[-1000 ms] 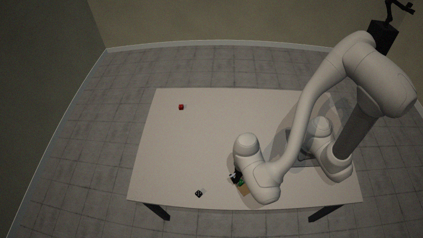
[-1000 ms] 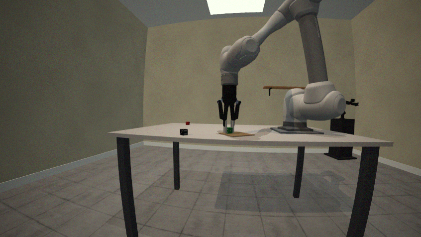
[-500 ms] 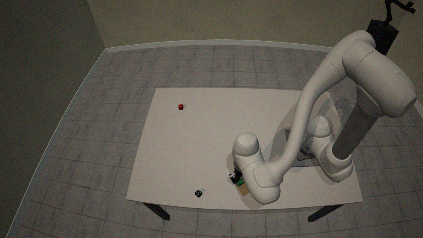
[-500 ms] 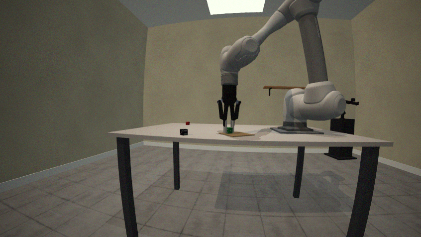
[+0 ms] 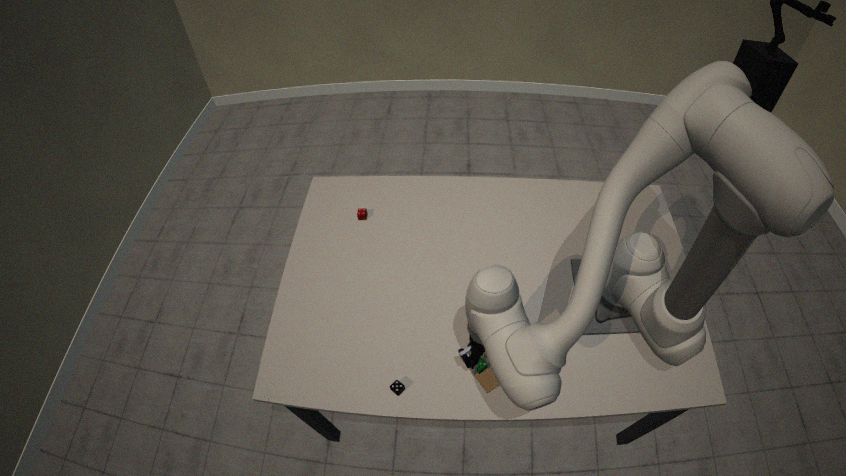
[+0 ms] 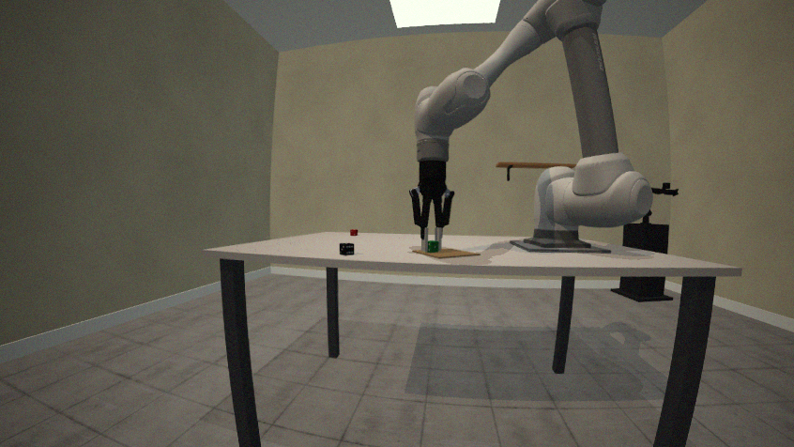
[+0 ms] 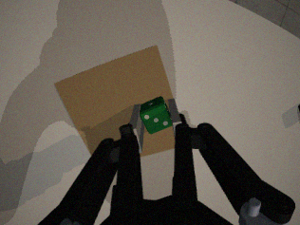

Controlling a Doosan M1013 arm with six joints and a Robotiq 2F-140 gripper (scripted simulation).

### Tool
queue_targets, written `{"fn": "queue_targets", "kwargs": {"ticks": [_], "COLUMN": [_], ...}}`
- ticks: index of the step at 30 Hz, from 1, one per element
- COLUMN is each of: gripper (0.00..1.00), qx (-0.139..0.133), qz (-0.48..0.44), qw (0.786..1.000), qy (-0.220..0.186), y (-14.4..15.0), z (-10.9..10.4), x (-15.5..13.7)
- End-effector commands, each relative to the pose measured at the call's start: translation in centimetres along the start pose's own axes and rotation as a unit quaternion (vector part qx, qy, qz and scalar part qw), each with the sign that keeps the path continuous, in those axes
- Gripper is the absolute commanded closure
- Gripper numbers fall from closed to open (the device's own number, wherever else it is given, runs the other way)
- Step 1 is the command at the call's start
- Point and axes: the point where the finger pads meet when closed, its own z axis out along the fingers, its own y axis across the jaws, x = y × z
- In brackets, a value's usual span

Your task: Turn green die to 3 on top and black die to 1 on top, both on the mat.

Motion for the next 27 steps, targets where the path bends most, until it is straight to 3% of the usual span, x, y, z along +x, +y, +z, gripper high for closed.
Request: {"fn": "queue_targets", "kwargs": {"ticks": [1,27], "gripper": [0.76,0.76], "qx": [0.000,0.000], "qz": [0.000,0.000], "qw": [1.000,1.000], "qy": [0.000,0.000], "y": [0.00,0.00], "z": [0.00,0.23], "x": [0.00,0.00]}}
